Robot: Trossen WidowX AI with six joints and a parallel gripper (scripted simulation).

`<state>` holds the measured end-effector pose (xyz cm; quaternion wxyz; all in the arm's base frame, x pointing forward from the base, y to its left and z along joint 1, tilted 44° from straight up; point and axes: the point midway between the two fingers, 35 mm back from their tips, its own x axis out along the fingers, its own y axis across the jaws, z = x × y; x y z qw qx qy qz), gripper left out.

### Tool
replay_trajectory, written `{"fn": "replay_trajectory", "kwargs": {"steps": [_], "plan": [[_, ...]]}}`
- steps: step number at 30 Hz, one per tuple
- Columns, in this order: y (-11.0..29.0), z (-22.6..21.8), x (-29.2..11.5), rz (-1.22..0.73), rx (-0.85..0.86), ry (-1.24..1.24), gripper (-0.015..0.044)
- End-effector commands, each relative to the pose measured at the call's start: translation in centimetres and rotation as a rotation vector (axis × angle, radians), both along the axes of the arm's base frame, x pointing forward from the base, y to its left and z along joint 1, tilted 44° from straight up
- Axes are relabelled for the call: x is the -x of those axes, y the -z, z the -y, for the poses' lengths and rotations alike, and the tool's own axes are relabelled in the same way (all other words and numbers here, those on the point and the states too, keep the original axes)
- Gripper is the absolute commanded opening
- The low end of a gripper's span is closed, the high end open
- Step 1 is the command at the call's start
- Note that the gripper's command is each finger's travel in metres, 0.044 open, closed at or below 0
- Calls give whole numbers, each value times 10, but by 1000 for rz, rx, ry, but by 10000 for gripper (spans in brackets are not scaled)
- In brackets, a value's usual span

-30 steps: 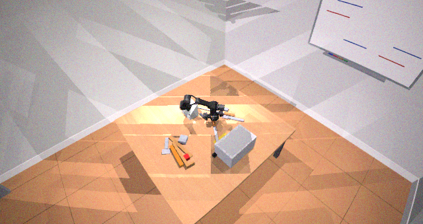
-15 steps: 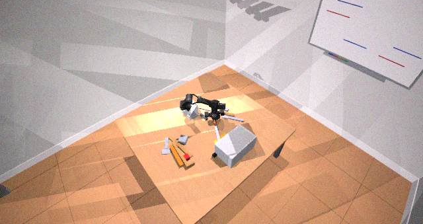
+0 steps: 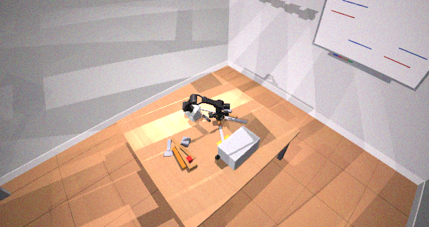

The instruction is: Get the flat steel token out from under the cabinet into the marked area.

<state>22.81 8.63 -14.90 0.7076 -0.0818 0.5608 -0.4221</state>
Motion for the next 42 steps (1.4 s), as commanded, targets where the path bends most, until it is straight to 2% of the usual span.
{"fn": "replay_trajectory", "kwargs": {"steps": [1,42], "plan": [[4,-6,-1,1,-4,-3,0],[34,-39,2,2,-8,-3,0]]}}
